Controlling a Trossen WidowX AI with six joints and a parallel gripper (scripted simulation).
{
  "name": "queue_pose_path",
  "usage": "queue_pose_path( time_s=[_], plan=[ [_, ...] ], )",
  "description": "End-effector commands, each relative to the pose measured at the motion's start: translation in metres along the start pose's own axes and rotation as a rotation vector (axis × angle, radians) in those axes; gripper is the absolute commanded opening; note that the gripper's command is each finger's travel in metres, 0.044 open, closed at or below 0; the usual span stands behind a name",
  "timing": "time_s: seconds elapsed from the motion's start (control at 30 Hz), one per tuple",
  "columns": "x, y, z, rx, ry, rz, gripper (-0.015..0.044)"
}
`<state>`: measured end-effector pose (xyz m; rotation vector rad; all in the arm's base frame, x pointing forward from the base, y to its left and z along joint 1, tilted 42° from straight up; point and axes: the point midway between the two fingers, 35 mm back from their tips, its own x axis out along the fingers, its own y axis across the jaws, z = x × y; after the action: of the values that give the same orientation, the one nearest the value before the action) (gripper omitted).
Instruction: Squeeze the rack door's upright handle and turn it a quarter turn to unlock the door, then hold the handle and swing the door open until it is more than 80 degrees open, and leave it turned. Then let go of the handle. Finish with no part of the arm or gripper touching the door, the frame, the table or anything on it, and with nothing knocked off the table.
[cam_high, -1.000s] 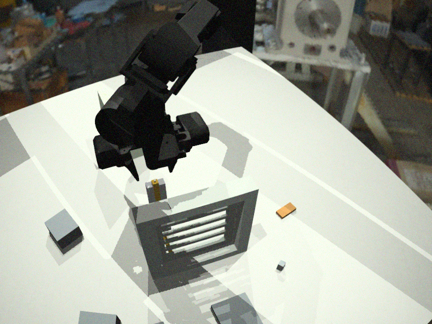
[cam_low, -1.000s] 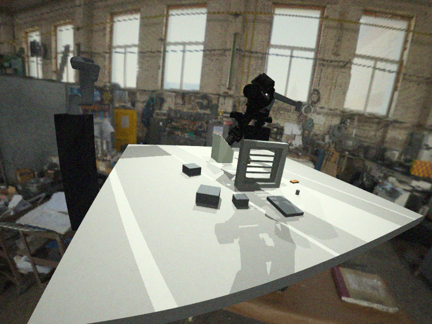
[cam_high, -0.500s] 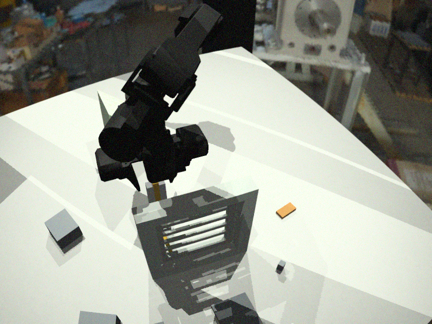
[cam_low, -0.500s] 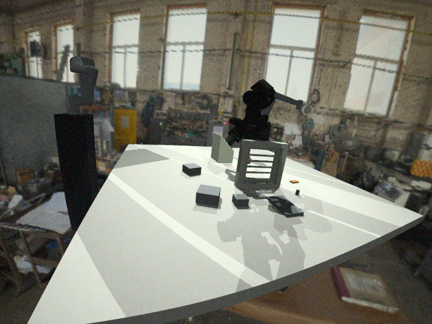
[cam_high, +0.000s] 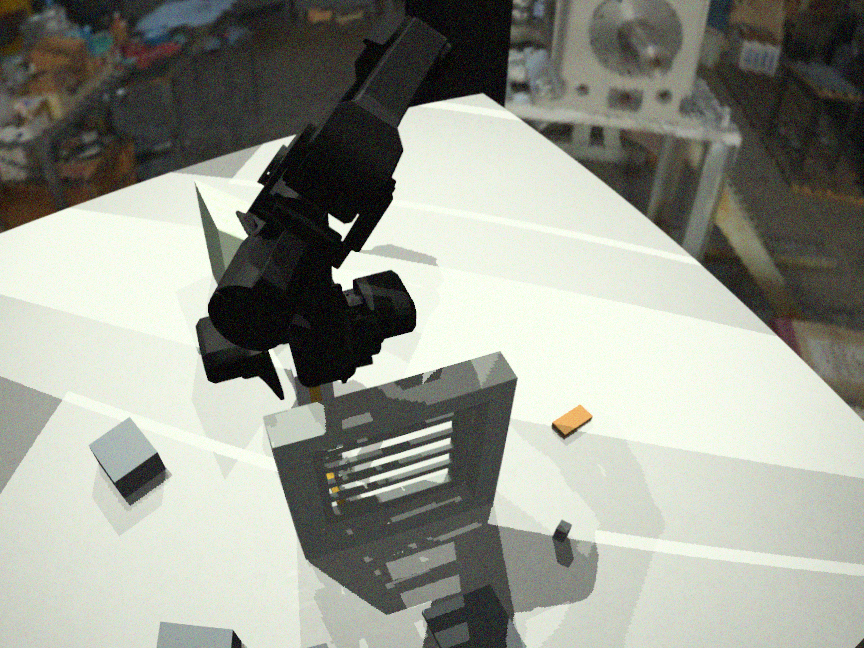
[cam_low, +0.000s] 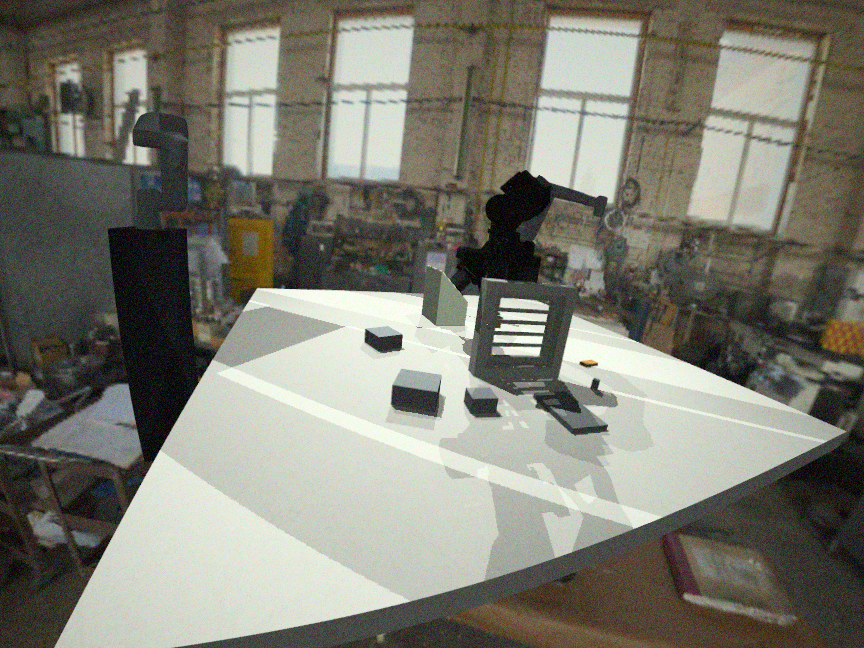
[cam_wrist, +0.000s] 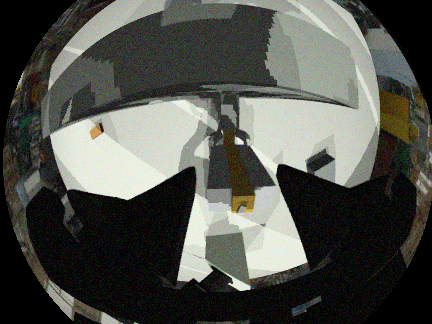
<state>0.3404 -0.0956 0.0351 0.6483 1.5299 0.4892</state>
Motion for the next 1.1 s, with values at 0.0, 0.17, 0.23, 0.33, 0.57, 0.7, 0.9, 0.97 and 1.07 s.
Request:
queue_pose_path(
  time_s=[0.0, 0.17, 0.23, 0.33, 0.57, 0.7, 0.9, 0.97, 1.07],
  plan=[
    [0.006, 0.001, 0.000, 0.002, -0.007, 0.003, 0.0285],
    [0.014, 0.001, -0.001, 0.002, -0.007, 0.004, 0.0285],
    [0.016, 0.002, -0.001, 0.002, -0.007, 0.004, 0.0285],
    [0.016, 0.002, -0.001, 0.002, -0.007, 0.004, 0.0233],
    [0.016, 0.002, -0.001, 0.002, -0.007, 0.004, 0.0088],
    [0.016, 0.002, -0.001, 0.002, -0.007, 0.004, 0.0061],
    [0.016, 0.002, -0.001, 0.002, -0.007, 0.004, 0.0021],
    [0.016, 0.002, -0.001, 0.002, -0.007, 0.004, 0.0013],
    [0.016, 0.002, -0.001, 0.010, -0.007, 0.004, 0.0013]
  ],
)
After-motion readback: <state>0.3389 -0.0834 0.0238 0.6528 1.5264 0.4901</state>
